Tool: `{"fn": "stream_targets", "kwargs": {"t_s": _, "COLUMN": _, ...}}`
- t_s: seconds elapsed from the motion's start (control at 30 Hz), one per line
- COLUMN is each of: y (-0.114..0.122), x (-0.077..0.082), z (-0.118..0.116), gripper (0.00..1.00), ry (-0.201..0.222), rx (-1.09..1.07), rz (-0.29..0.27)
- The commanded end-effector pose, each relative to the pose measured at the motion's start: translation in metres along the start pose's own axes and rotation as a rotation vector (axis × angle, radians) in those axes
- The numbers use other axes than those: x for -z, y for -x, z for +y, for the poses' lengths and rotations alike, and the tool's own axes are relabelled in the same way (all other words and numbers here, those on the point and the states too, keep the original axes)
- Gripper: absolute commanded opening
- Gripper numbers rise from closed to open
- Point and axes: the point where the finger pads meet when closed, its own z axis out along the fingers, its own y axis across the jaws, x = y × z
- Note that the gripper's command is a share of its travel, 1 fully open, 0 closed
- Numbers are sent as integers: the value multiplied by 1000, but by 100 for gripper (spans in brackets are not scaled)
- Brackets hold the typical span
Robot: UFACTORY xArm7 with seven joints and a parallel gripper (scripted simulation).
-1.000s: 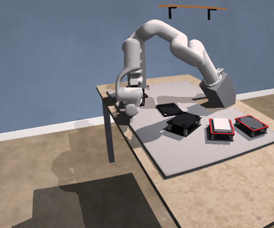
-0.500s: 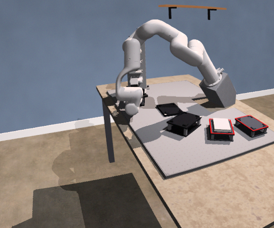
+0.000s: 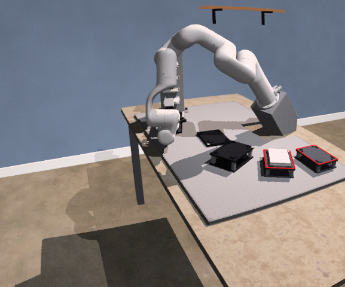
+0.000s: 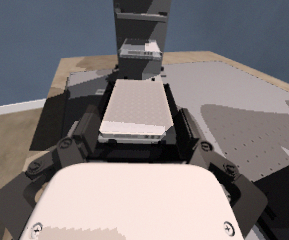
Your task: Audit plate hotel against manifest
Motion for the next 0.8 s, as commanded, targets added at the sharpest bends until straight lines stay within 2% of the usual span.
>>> {"fn": "stream_targets", "kwargs": {"t_s": 0.0, "y": -1, "x": 0, "z": -1, "gripper": 100, "ry": 0, "rx": -2, "rz": 1}}
{"fn": "stream_targets", "kwargs": {"t_s": 0.17, "y": -1, "x": 0, "z": -1, "gripper": 100, "ry": 0, "rx": -2, "rz": 1}}
{"fn": "stream_targets", "kwargs": {"t_s": 0.2, "y": -1, "x": 1, "z": -1, "gripper": 0, "ry": 0, "rx": -2, "rz": 1}}
{"fn": "stream_targets", "kwargs": {"t_s": 0.77, "y": -1, "x": 1, "z": -1, "gripper": 0, "ry": 0, "rx": -2, "rz": 0}}
